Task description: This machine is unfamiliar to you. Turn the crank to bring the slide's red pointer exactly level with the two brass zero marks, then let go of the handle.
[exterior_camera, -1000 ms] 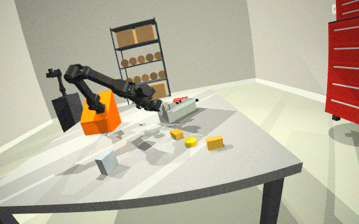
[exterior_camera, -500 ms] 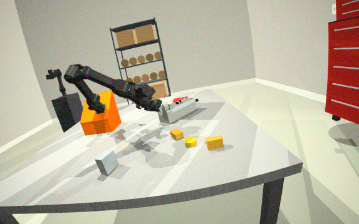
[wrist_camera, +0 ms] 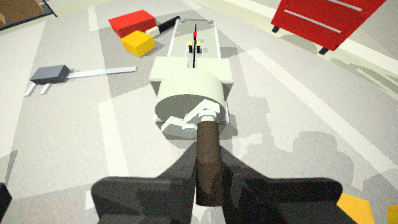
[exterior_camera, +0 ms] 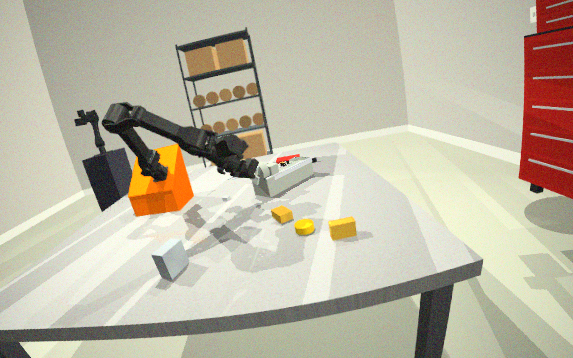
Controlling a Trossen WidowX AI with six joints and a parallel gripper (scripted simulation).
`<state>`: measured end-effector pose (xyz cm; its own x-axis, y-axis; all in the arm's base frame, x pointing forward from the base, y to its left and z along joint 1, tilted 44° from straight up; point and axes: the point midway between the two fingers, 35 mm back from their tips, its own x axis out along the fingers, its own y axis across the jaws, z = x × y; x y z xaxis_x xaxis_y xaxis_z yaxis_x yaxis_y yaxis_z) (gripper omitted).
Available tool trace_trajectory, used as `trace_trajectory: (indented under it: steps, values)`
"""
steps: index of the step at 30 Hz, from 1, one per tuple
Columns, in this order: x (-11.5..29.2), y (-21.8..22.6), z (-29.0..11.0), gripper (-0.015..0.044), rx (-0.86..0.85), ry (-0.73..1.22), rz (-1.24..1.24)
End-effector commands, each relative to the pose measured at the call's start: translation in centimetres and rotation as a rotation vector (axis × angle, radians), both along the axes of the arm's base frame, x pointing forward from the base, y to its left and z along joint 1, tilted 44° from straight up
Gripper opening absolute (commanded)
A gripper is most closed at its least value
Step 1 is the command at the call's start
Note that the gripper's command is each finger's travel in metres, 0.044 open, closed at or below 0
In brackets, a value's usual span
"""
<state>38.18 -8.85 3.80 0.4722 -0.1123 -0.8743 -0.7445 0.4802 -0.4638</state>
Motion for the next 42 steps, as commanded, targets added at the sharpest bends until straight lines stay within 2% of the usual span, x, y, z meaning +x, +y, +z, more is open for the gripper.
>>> trace_trajectory:
  steps: [1,6,23,36,42]
  values:
    - [0.0,0.0,0.0,0.0,0.0,0.0,0.0]
    - [0.0,0.0,0.0,0.0,0.0,0.0,0.0]
    - [0.0,0.0,0.0,0.044,0.0,0.0,0.0]
    - [0.0,3.9,3.9,0.044,0.004,0.002,0.001]
    - [-0.1,7.6,7.0,0.044,0.01,0.017,0.008]
